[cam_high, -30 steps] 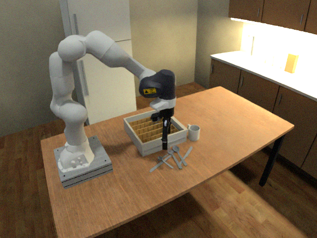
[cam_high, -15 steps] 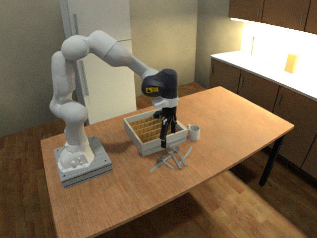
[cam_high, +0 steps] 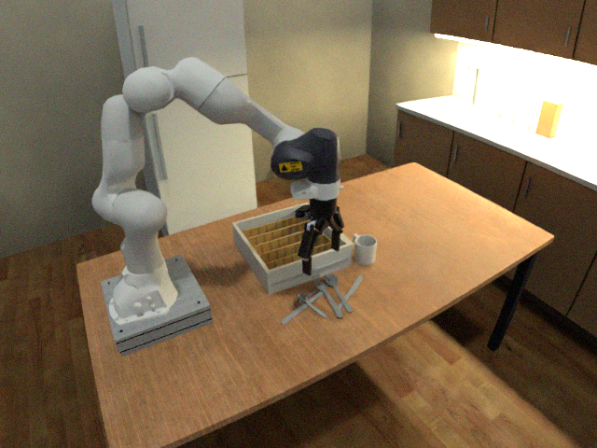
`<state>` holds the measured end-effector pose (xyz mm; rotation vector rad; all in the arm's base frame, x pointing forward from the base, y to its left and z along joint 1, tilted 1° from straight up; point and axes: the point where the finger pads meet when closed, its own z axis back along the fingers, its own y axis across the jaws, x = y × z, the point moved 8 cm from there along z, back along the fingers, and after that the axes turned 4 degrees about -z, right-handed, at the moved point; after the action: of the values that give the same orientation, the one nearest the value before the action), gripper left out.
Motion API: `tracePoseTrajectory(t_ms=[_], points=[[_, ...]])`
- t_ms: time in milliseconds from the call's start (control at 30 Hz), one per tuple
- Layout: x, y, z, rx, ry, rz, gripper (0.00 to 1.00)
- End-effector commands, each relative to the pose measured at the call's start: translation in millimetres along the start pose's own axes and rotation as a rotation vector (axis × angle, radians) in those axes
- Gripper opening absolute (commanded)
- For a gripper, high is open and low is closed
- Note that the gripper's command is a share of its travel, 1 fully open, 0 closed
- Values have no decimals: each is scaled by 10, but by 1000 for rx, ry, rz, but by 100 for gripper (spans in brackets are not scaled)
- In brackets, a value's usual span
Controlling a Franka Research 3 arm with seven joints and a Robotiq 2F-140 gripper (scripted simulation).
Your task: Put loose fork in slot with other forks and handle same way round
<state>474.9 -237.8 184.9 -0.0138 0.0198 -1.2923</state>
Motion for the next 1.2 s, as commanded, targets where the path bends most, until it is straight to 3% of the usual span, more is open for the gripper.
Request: tracePoseTrajectory(t_ms=[0, 767, 1167], points=[[-20, 21, 0, -4, 0, -135, 100], [-3, 315, -1, 8, 0, -562, 100], [-3, 323, -1, 9, 1, -573, 100]])
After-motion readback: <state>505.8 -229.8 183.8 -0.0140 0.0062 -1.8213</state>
